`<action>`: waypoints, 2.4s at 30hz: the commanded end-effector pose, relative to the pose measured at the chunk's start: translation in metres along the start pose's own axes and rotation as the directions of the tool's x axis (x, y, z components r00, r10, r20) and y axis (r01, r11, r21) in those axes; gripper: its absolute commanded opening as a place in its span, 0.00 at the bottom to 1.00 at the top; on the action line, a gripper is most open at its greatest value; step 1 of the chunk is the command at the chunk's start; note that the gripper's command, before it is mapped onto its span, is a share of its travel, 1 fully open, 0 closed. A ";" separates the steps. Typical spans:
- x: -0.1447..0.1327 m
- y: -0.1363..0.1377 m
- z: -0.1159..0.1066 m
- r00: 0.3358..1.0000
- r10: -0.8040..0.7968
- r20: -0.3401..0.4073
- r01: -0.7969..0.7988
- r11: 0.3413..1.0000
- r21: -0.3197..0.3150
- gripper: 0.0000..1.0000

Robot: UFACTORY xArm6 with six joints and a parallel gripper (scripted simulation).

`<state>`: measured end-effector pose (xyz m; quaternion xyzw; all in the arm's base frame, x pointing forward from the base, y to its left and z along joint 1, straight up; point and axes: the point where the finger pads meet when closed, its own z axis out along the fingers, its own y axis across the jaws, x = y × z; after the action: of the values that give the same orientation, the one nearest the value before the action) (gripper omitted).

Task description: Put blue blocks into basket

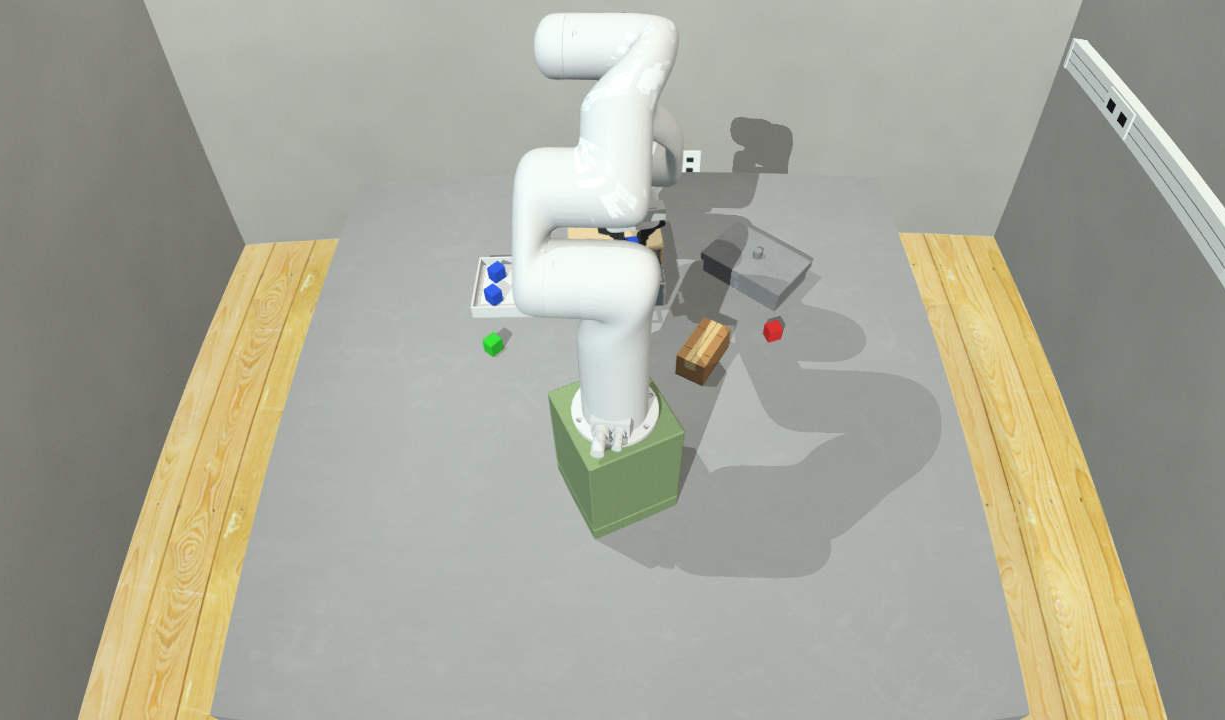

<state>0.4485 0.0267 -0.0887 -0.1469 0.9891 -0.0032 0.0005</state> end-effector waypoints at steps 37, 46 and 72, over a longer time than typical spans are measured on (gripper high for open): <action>-0.010 0.037 -0.060 0.985 0.171 0.002 -0.171 0.985 0.000 0.00; -0.019 0.143 -0.060 0.826 0.563 0.000 -0.563 0.826 -0.007 0.00; -0.011 0.214 -0.060 0.577 0.817 0.001 -0.817 0.577 -0.001 0.00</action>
<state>0.3956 0.2337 -0.0319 0.3230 0.9464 0.0005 -0.0005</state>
